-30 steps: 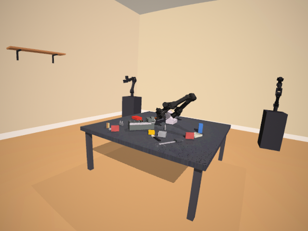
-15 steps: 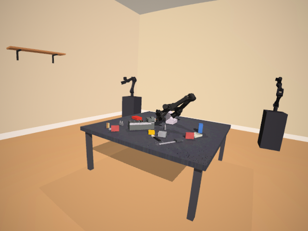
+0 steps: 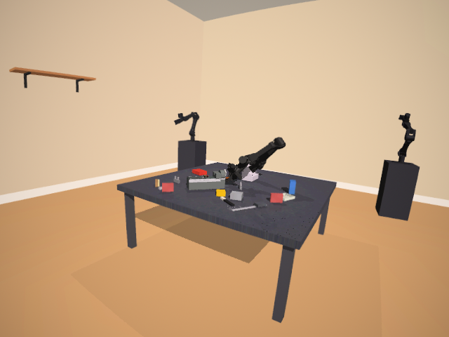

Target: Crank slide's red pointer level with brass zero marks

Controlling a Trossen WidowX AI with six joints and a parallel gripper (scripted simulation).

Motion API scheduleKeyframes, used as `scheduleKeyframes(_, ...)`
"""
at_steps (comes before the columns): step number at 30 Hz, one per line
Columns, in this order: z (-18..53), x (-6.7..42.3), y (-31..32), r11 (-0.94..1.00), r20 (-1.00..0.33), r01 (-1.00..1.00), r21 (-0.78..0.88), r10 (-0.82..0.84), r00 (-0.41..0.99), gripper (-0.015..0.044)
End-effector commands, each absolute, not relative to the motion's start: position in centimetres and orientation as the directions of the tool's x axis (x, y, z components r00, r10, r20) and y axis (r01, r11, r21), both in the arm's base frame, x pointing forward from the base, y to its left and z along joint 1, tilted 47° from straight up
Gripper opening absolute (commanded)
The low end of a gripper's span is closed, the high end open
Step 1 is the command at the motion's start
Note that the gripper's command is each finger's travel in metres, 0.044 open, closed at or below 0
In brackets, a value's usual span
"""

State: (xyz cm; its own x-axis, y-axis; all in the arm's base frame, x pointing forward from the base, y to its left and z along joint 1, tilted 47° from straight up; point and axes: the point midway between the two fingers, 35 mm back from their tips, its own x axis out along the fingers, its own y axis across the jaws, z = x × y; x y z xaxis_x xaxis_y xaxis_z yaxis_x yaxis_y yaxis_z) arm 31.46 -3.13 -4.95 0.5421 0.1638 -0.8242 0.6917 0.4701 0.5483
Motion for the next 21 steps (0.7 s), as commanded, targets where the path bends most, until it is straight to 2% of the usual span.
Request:
scheduleKeyframes(1, -4.8, 32.0, -2.4, 0.468, -0.824, 0.692, 0.549, 0.167, 0.541, 0.0)
scheduleKeyframes(21, -2.7, 33.9, -1.8, 0.468, -0.823, 0.691, 0.55, 0.167, 0.542, 0.0)
